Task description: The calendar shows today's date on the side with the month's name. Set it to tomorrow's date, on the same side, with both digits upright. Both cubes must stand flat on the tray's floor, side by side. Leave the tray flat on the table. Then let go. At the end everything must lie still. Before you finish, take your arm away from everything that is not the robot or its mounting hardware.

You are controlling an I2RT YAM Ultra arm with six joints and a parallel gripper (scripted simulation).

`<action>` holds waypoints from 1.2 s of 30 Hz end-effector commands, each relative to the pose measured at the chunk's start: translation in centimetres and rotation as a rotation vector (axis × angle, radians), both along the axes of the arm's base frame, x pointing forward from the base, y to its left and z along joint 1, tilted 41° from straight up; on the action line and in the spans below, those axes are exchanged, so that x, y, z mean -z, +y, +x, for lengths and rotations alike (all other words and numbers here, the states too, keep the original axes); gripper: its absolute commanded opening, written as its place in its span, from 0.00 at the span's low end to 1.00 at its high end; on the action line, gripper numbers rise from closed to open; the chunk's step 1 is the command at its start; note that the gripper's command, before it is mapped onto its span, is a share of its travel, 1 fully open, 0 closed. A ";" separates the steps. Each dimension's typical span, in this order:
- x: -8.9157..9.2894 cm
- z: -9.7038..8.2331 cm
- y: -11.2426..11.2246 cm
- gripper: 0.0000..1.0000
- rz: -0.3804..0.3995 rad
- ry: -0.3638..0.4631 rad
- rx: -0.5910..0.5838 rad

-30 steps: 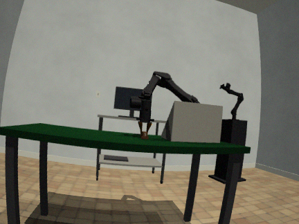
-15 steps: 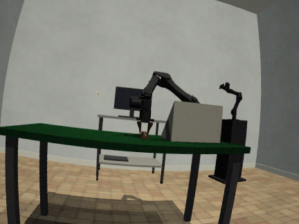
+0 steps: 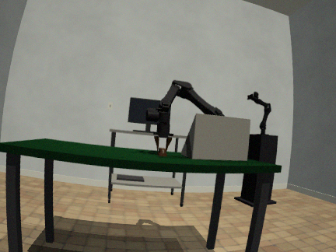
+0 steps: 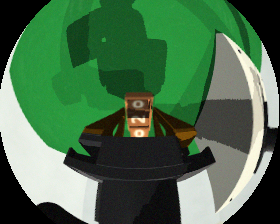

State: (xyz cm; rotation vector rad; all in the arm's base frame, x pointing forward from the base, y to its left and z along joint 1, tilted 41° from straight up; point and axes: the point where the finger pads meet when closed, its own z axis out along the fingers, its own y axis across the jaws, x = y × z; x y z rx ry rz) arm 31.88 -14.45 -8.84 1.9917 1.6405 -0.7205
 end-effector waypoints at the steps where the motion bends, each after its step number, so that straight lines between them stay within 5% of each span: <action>1: -1.2 0.5 1.0 0.45 -0.009 -0.006 -0.013; 11: -5.1 1.0 4.3 0.45 -0.008 -0.006 -0.013; 24: -6.8 1.2 5.9 0.45 -0.008 -0.006 -0.013; 25: -6.8 1.2 5.9 1.00 -0.008 -0.006 -0.013; 36: -6.8 1.2 5.9 1.00 -0.008 -0.006 -0.013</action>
